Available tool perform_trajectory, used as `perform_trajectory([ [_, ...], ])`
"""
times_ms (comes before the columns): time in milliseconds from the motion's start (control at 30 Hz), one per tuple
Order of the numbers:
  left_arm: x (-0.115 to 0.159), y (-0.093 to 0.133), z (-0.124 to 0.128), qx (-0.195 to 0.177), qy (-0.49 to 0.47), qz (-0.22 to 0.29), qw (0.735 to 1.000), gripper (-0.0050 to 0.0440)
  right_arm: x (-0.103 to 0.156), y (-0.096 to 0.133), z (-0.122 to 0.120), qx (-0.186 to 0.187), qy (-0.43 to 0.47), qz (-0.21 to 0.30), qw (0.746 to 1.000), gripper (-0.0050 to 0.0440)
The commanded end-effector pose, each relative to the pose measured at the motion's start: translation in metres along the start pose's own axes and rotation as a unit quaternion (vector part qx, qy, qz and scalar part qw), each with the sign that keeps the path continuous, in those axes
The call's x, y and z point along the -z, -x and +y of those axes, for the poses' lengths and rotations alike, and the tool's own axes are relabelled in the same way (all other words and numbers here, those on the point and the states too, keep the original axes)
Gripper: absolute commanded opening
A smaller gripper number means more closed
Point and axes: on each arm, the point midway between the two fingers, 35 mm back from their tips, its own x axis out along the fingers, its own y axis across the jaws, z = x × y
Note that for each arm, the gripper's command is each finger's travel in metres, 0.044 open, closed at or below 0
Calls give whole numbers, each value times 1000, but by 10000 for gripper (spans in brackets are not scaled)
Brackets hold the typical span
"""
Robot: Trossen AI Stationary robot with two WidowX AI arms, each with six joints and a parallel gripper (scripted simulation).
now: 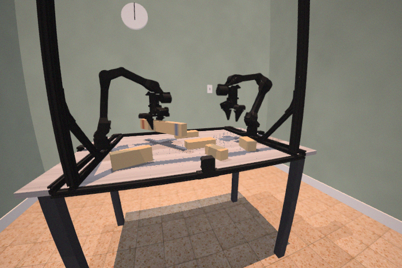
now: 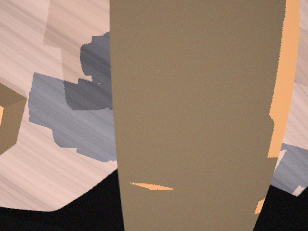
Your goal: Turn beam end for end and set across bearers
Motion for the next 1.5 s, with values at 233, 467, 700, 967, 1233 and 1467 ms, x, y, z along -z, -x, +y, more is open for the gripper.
perform_trajectory([
  [233,-6,5,8,-9,49,-4,999,0,0,0,0,0,2,1,1000,440],
  [467,-9,5,10,-9,86,-4,996,0,0,0,0,0,2,1,1000,440],
  [700,-11,5,12,-8,112,-4,994,0,0,0,0,0,2,1,1000,440],
  [967,-15,6,15,-8,155,-5,988,0,0,0,0,0,2,1,1000,440],
  [1233,-18,6,17,-8,187,-5,982,0,0,0,0,0,2,1,1000,440],
  [1467,-21,6,20,-8,225,-5,974,0,0,0,0,0,2,1,1000,440],
])
